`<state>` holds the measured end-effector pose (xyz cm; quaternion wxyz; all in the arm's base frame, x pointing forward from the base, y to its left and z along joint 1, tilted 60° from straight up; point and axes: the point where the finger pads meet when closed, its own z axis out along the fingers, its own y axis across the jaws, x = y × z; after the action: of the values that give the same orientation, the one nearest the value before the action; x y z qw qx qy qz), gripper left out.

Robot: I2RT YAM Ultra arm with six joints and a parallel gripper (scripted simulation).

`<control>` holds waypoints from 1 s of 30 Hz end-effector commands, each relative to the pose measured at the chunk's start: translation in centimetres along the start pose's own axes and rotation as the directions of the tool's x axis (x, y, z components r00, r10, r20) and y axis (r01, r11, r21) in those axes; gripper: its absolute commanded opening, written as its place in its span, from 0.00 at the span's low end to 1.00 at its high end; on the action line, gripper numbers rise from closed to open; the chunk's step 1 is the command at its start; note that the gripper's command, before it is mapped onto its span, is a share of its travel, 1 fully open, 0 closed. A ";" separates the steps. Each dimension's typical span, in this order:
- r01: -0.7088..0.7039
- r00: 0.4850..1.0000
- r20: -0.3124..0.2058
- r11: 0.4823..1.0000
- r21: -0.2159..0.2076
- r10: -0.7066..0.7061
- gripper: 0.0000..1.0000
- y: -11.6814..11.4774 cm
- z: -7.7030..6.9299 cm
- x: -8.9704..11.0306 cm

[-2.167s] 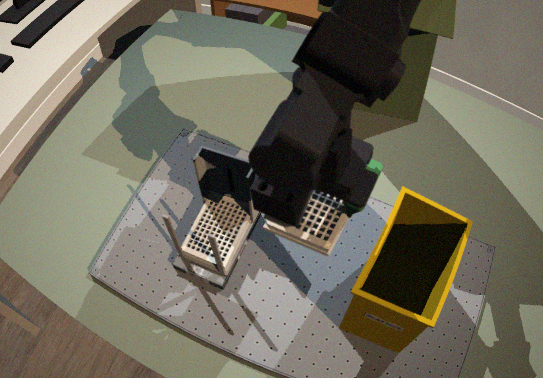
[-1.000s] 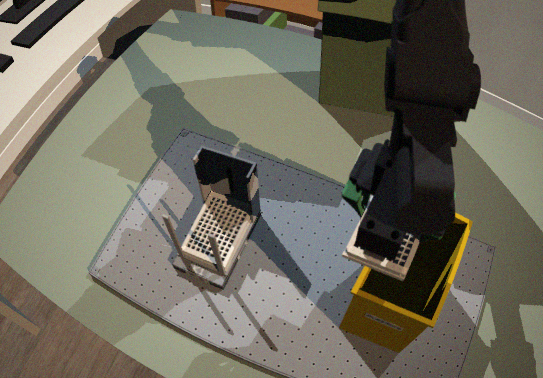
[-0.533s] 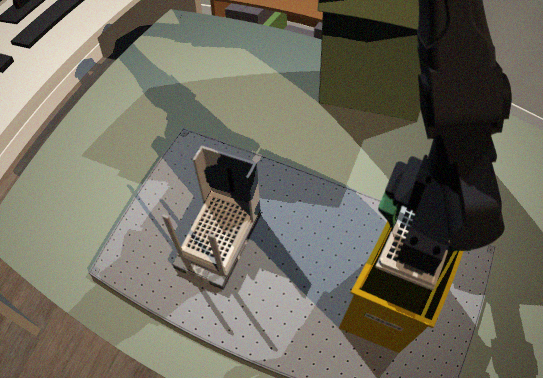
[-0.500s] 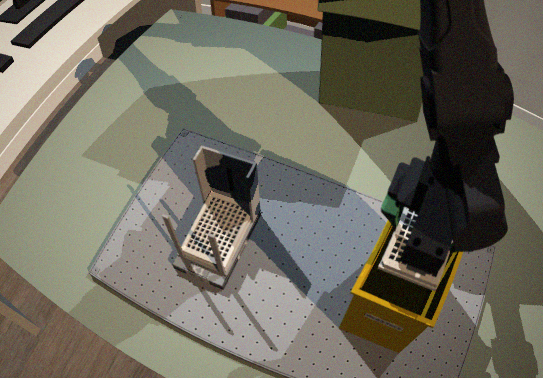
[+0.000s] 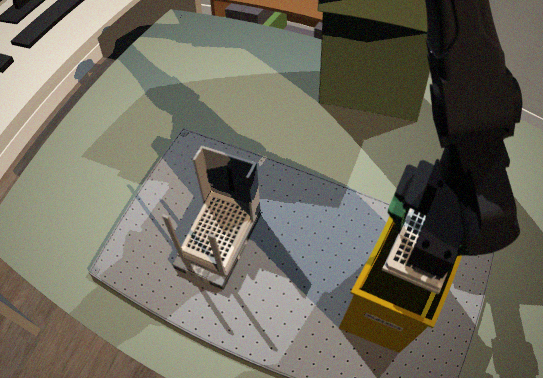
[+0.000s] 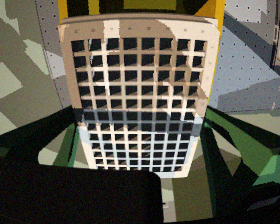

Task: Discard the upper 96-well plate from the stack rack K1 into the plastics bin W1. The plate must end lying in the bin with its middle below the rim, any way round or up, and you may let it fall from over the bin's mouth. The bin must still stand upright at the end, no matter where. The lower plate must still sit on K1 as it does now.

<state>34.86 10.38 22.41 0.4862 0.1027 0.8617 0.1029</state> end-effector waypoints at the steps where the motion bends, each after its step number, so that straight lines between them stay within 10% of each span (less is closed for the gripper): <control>1: -0.004 1.000 0.011 1.000 0.001 0.004 0.00 0.0 -0.2 -0.3; 30: -0.004 1.000 0.011 1.000 0.001 0.004 0.00 0.1 2.7 -0.5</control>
<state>37.29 10.46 20.70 0.4811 0.1052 0.8648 0.0976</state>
